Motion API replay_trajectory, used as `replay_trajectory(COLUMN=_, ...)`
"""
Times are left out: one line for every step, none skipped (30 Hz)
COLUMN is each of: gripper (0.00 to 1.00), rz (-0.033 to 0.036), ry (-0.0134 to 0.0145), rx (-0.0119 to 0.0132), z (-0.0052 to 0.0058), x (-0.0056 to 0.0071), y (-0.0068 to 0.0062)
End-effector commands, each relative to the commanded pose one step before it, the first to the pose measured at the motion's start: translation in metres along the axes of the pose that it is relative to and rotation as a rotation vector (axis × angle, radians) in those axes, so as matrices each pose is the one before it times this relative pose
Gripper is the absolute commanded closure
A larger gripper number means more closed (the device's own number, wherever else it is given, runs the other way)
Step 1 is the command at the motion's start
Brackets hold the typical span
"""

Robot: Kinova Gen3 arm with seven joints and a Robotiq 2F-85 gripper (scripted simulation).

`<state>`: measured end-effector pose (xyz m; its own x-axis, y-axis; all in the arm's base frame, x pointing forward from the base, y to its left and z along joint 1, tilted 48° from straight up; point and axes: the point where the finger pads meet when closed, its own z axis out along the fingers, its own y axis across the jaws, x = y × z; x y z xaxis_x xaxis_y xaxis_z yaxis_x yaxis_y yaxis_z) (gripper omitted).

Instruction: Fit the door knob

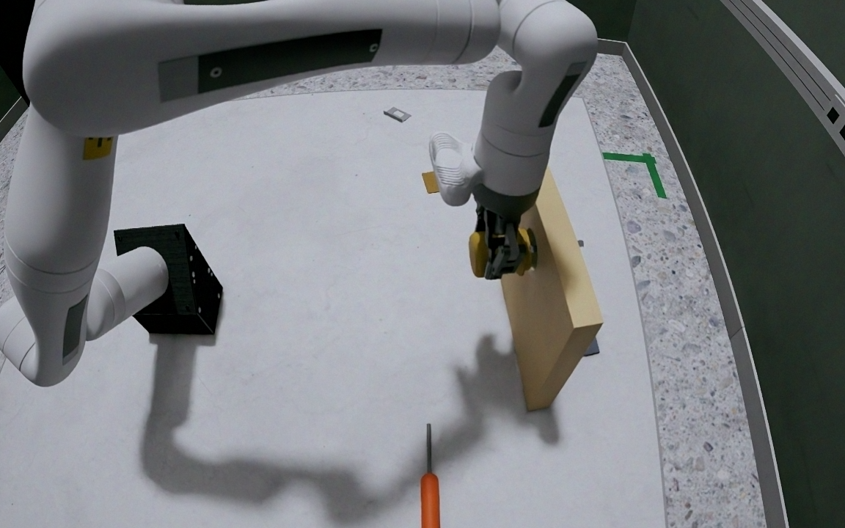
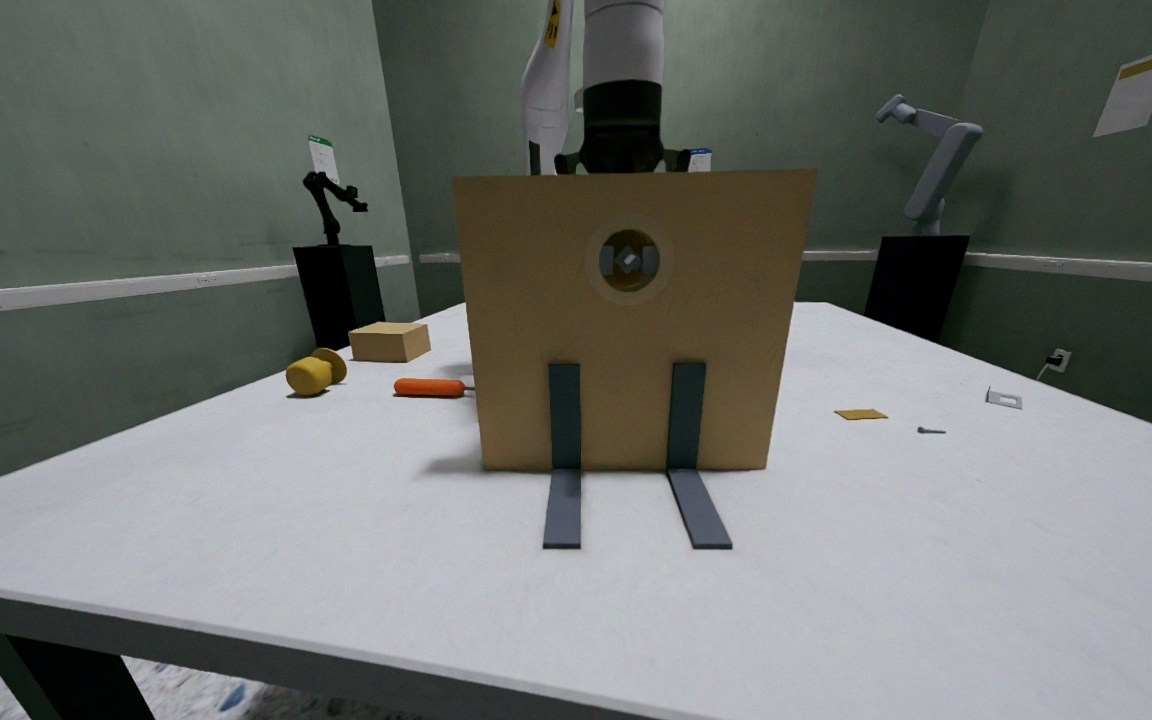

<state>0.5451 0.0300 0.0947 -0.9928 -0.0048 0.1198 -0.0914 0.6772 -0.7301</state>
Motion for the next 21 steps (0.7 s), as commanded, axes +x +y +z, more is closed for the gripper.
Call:
replay_trajectory(gripper=0.37, rz=0.00004, ry=-0.00211, rx=-0.00063, z=-0.00099, x=-0.00183, y=0.00023)
replay_trajectory(gripper=0.37, rz=0.00000, ry=0.00000, rx=0.00000, z=-0.00004, x=-0.00060, y=-0.00001)
replay_trajectory(gripper=0.37, rz=0.00000, ry=0.00000, rx=0.00000, z=-0.00004, x=-0.00053, y=-0.00001)
replay_trajectory(gripper=0.37, rz=0.00000, ry=0.00000, rx=0.00000, z=-0.00003, x=-0.00044, y=-0.00001)
replay_trajectory(gripper=0.37, rz=0.00000, ry=0.00000, rx=0.00000, z=-0.00002, x=-0.00032, y=0.00000)
replay_trajectory(gripper=0.37, rz=0.00000, ry=0.00000, rx=0.00000, z=-0.00001, x=-0.00019, y=0.00000)
replay_trajectory(gripper=0.37, rz=0.00000, ry=0.00000, rx=0.00000, z=-0.00001, x=-0.00008, y=0.00000)
replay_trajectory(gripper=0.37, rz=0.00000, ry=0.00000, rx=0.00000, z=0.00000, x=-0.00001, y=0.00000)
replay_trajectory(gripper=0.37, rz=0.00000, ry=0.00000, rx=0.00000, z=0.00000, x=0.00000, y=0.00000)
replay_trajectory(gripper=0.37, rz=0.00000, ry=0.00000, rx=0.00000, z=0.00000, x=0.00000, y=0.00000)
replay_trajectory(gripper=0.37, rz=0.00000, ry=0.00000, rx=0.00000, z=0.00000, x=0.00000, y=0.00000)
replay_trajectory(gripper=0.37, rz=0.00000, ry=0.00000, rx=0.00000, z=0.00000, x=0.00000, y=0.00000)
replay_trajectory(gripper=0.37, rz=0.00000, ry=0.00000, rx=0.00000, z=0.00000, x=0.00000, y=0.00000)
replay_trajectory(gripper=0.37, rz=0.00000, ry=0.00000, rx=0.00000, z=0.00000, x=0.00000, y=0.00000)
replay_trajectory(gripper=0.37, rz=0.00000, ry=0.00000, rx=0.00000, z=0.00000, x=0.00000, y=0.00000)
replay_trajectory(gripper=0.37, rz=0.00000, ry=0.00000, rx=0.00000, z=0.00000, x=0.00000, y=0.00000)
replay_trajectory(gripper=0.37, rz=0.00000, ry=0.00000, rx=0.00000, z=0.00000, x=0.00000, y=0.00000)
replay_trajectory(gripper=0.37, rz=0.00000, ry=0.00000, rx=0.00000, z=0.00000, x=0.00000, y=0.00000)
replay_trajectory(gripper=0.37, rz=0.00000, ry=0.00000, rx=0.00000, z=0.00000, x=-0.00001, y=0.00000)
replay_trajectory(gripper=0.37, rz=0.00000, ry=0.00000, rx=0.00000, z=-0.00001, x=-0.00008, y=0.00000)
replay_trajectory(gripper=0.37, rz=0.00000, ry=0.00000, rx=0.00000, z=-0.00001, x=-0.00019, y=0.00000)
